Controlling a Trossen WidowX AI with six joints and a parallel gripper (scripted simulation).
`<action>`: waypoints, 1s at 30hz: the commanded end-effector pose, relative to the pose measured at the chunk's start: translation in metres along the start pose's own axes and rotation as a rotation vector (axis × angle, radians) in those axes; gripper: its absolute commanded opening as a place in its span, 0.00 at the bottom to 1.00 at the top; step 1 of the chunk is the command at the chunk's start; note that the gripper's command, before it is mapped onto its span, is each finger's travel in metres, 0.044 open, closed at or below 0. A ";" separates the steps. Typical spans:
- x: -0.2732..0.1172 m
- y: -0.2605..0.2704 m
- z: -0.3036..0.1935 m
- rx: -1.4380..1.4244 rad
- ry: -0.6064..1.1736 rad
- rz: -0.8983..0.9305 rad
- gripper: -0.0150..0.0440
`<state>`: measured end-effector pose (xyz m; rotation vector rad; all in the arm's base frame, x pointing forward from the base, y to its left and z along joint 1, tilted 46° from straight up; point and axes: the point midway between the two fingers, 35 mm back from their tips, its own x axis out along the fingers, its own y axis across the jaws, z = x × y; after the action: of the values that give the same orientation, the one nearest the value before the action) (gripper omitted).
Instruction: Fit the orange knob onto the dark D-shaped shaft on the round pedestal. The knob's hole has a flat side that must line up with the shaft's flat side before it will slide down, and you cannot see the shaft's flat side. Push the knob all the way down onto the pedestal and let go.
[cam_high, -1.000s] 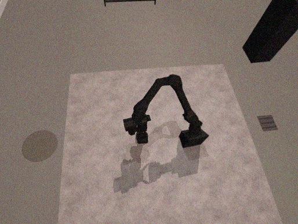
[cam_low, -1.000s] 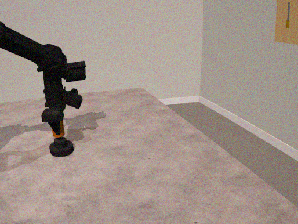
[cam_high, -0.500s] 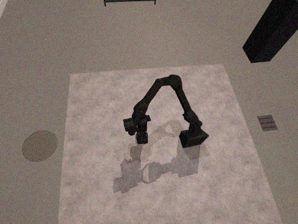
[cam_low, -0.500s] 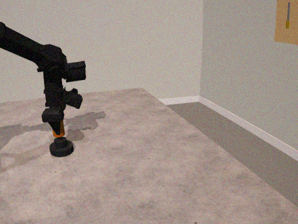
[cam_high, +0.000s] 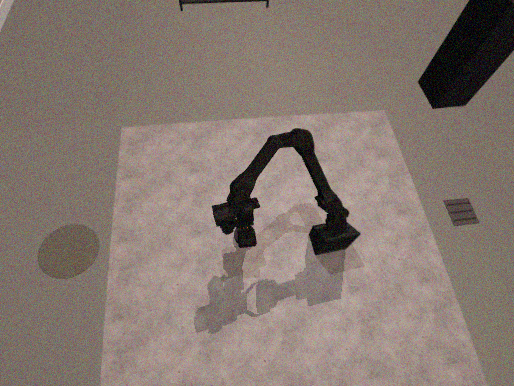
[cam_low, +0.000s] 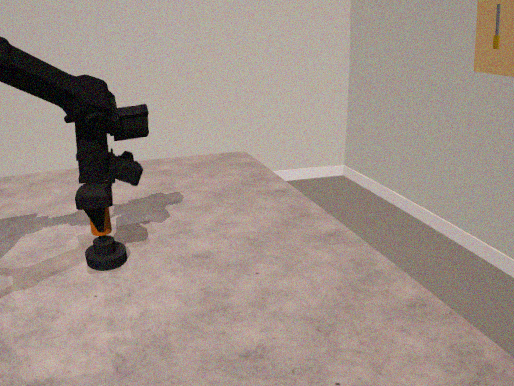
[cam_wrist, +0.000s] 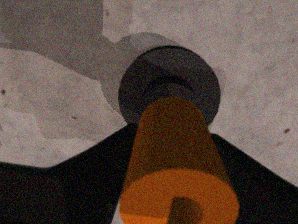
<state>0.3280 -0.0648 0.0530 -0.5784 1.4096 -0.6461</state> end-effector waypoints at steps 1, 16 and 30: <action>-0.003 -0.002 0.002 -0.101 -0.007 -0.003 0.25; 0.001 0.001 0.000 -0.143 -0.007 -0.003 0.25; 0.000 0.000 0.001 -0.143 -0.007 -0.003 0.25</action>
<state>0.3282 -0.0655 0.0509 -0.6924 1.4592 -0.5470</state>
